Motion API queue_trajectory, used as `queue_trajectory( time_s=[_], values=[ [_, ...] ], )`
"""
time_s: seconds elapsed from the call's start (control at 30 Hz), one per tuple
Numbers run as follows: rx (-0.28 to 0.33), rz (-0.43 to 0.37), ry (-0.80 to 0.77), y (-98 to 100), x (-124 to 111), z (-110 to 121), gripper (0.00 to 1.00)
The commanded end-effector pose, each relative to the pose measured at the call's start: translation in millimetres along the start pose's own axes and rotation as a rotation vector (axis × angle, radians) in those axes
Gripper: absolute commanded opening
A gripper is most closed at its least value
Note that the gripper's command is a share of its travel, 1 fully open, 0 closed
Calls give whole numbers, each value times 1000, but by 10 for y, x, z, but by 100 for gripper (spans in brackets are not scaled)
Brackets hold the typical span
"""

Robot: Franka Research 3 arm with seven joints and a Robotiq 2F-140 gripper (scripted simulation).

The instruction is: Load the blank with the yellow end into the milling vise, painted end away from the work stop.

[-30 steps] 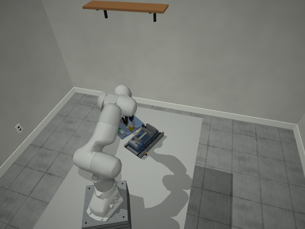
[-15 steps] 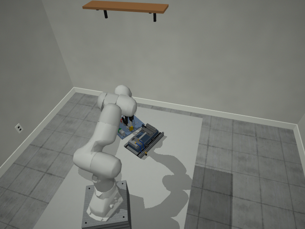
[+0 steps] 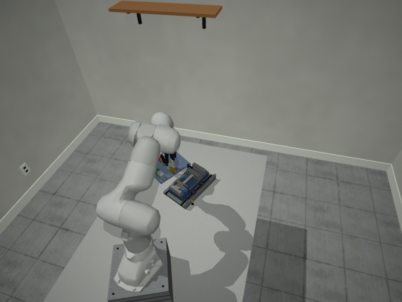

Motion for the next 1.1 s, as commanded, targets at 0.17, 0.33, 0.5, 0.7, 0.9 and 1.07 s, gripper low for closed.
queue_trajectory(
  time_s=[0.17, 0.33, 0.5, 0.7, 0.9, 1.07],
  values=[
    [0, 0, 0, 1, -1, 0, 0],
    [0, 0, 0, 1, -1, 0, 0],
    [0, 0, 0, 1, -1, 0, 0],
    [0, 0, 0, 1, -1, 0, 0],
    [0, 0, 0, 1, -1, 0, 0],
    [-2, 1, -4, 241, -2, -3, 0]
  ],
)
Point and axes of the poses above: the point where the finger pads meet when closed, its own y axis back along the fingers, its own z axis across the jaws, x = y × z, the point moved 10 cm from there along y, back along the fingers, and after that the axes turned 14 degrees about -y, right-handed, at the moved point
